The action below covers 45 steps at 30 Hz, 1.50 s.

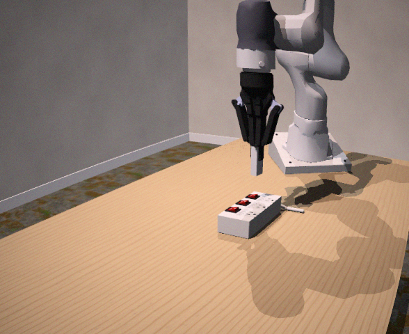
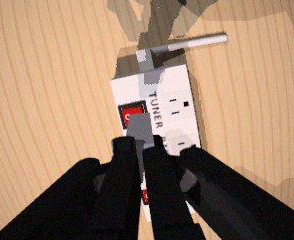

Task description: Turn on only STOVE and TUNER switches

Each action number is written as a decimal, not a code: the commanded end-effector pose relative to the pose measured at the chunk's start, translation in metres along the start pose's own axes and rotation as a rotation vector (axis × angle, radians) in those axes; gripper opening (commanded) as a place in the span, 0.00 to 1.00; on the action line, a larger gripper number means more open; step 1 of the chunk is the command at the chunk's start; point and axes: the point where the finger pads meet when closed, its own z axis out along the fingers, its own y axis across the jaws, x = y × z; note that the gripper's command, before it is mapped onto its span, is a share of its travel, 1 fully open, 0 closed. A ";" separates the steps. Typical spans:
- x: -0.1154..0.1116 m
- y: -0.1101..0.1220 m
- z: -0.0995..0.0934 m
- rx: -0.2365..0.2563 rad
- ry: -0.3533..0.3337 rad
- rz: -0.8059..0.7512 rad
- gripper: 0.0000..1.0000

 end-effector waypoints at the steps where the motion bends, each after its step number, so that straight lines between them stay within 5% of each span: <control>1: -0.001 0.000 0.000 -0.014 -0.004 -0.116 0.00; 45: -0.001 0.000 0.039 -0.015 -0.005 -0.117 0.00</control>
